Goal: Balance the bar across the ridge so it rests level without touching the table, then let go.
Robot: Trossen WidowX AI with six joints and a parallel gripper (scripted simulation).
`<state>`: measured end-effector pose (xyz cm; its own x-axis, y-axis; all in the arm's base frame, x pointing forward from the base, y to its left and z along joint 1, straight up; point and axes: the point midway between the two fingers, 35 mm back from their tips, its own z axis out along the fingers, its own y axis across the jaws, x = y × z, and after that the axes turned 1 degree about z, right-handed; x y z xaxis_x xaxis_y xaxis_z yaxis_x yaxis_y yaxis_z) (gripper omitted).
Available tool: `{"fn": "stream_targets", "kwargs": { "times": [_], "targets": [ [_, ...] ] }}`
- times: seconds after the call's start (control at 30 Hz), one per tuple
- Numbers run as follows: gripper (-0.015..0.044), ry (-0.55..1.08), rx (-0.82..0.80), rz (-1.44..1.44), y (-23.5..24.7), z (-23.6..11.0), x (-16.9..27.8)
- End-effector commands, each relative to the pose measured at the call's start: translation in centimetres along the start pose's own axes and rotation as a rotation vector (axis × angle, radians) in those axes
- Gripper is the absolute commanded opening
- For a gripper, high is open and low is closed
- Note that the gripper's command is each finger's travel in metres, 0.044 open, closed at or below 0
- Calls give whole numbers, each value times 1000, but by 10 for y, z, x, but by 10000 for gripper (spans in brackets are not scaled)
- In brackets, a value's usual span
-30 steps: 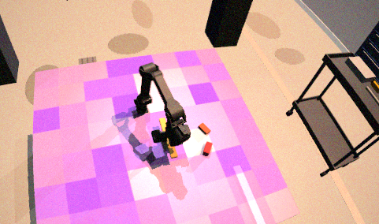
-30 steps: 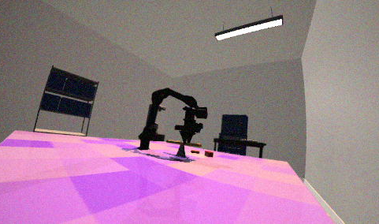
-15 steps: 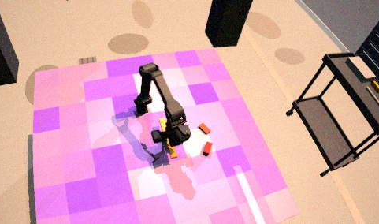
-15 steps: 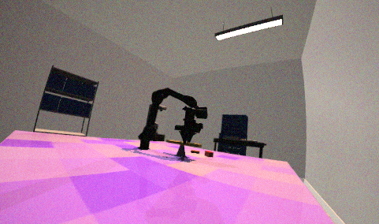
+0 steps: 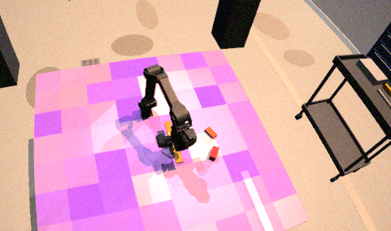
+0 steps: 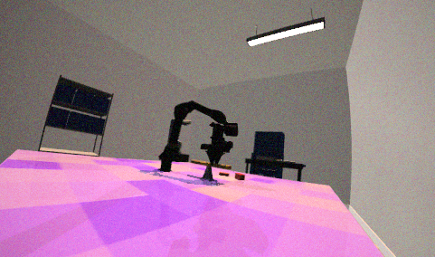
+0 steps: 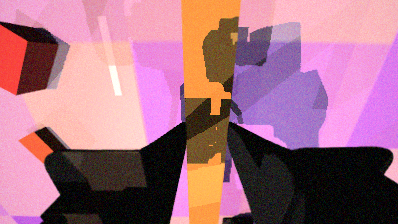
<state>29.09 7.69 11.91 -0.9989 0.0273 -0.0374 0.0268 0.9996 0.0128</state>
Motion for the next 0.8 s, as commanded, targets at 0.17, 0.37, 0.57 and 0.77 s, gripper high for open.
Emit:
{"fn": "stream_targets", "kwargs": {
  "times": [0.17, 0.37, 0.57, 0.77],
  "targets": [
    [0, 5, 3, 1, -1, 3, 1],
    [0, 5, 3, 1, -1, 0, 1],
    [0, 5, 3, 1, -1, 0, 1],
    [0, 5, 3, 1, -1, 0, 1]
  ]
}}
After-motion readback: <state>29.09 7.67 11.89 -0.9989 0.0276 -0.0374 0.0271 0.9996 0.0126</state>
